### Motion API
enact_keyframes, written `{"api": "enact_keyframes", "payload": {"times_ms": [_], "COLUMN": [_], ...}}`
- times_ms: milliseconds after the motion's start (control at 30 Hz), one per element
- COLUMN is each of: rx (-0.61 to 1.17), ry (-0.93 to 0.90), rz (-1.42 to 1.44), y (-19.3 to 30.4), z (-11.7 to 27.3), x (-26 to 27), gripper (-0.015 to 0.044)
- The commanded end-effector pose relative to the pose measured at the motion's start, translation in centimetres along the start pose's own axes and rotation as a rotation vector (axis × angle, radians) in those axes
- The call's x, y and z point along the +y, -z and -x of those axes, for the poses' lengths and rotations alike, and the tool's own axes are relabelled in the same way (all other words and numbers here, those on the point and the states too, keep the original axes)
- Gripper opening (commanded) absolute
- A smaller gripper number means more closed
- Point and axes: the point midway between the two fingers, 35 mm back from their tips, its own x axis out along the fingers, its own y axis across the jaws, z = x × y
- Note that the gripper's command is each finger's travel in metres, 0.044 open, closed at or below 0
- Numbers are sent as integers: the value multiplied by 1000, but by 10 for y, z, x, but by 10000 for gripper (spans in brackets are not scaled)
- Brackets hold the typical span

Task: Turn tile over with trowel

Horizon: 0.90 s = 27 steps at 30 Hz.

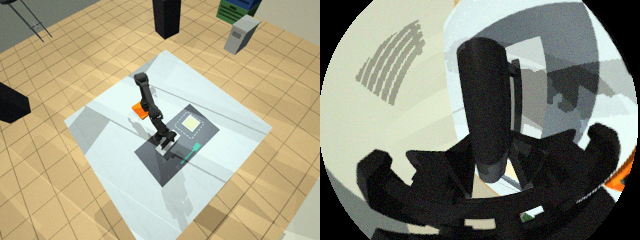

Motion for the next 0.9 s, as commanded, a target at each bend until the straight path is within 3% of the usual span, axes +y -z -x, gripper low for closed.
{"api": "enact_keyframes", "payload": {"times_ms": [0, 600, 867], "rx": [-4, -47, -51], "ry": [-7, -27, -32], "rz": [3, -26, -29], "y": [-17, -88, -93], "z": [5, 36, 35], "x": [-11, -81, -91], "gripper": [0, 0, 0]}}
